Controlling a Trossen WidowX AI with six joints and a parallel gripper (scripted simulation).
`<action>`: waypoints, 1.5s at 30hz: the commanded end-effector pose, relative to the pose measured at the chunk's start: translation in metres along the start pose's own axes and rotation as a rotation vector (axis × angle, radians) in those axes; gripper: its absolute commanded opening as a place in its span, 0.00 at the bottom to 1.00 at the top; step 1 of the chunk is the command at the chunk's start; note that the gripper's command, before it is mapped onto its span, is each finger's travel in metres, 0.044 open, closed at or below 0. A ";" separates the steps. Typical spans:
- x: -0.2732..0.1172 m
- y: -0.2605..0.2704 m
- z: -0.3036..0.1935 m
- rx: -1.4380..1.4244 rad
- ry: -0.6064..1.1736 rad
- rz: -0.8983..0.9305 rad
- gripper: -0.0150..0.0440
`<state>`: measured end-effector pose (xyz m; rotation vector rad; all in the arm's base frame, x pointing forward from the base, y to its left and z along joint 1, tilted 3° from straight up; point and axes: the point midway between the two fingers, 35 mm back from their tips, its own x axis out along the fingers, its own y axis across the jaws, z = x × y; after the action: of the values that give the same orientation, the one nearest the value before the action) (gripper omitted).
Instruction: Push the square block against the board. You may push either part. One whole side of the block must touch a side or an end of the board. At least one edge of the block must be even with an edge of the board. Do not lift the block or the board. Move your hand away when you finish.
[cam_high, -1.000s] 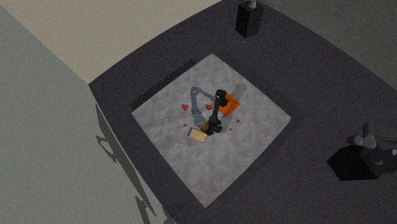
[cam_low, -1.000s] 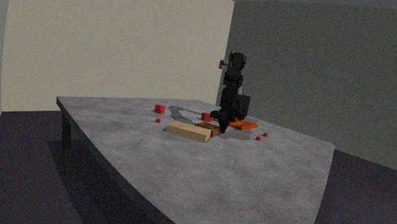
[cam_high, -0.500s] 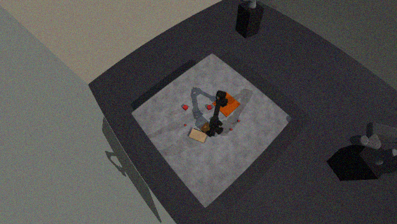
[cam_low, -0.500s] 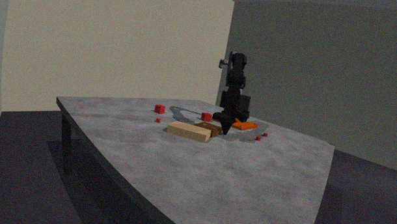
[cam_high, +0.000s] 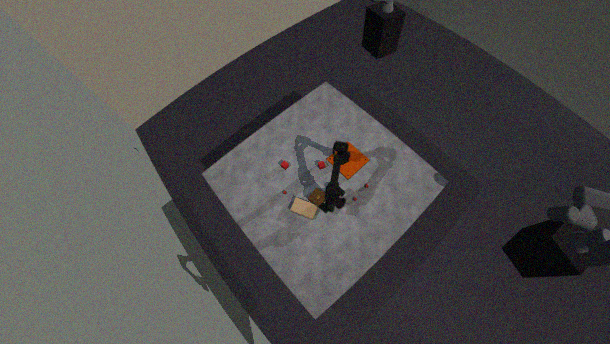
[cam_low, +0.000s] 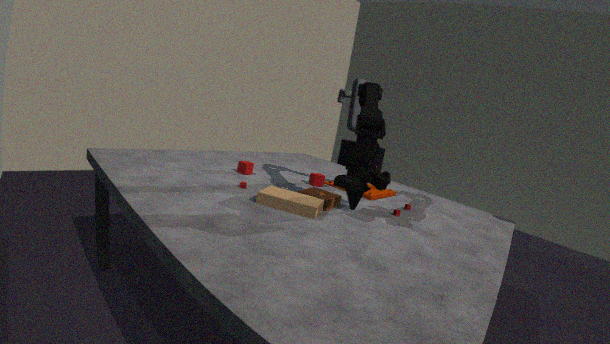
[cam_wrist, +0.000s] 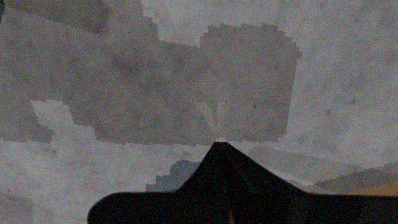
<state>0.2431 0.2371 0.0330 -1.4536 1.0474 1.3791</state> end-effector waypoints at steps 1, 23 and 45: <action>0.002 0.001 0.008 0.001 0.005 0.005 0.25; -0.053 0.009 -0.024 -0.117 0.007 0.006 0.25; 0.002 0.007 -0.035 -0.117 0.009 0.006 0.25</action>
<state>0.2430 0.2068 0.0322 -1.5395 0.9916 1.4634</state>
